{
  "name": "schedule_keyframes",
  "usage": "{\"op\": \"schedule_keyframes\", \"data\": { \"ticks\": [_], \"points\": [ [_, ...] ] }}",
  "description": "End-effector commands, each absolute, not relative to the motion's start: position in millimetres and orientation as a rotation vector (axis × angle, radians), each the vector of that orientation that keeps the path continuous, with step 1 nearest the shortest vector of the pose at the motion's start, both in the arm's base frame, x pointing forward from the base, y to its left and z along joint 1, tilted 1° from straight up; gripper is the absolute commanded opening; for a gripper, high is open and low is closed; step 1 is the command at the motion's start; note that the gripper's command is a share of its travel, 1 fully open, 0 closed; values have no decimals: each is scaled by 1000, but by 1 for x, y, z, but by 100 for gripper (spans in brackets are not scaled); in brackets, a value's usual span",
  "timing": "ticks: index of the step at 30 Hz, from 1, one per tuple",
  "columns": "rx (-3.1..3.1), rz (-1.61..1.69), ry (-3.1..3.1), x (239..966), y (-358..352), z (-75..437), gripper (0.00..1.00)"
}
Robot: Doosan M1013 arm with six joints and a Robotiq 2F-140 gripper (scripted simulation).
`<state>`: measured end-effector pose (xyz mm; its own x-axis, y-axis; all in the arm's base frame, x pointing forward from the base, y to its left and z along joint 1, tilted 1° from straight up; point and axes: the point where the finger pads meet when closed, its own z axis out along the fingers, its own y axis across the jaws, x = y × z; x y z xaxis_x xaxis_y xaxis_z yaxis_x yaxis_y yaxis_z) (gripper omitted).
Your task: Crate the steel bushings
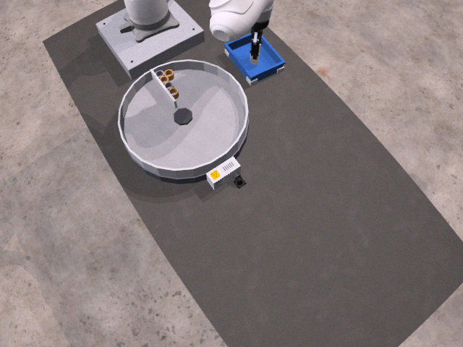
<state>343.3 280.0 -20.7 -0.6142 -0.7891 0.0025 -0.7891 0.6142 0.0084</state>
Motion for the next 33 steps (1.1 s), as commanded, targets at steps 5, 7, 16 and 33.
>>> {"op": "schedule_keyframes", "data": {
  "ticks": [5,7,16,33],
  "points": [
    [1377,-10,-2817,343,280,-21,24],
    [1377,-10,-2817,343,280,-21,24],
    [1377,-10,-2817,343,280,-14,24],
    [1377,-10,-2817,344,280,44,24]
  ]
}}
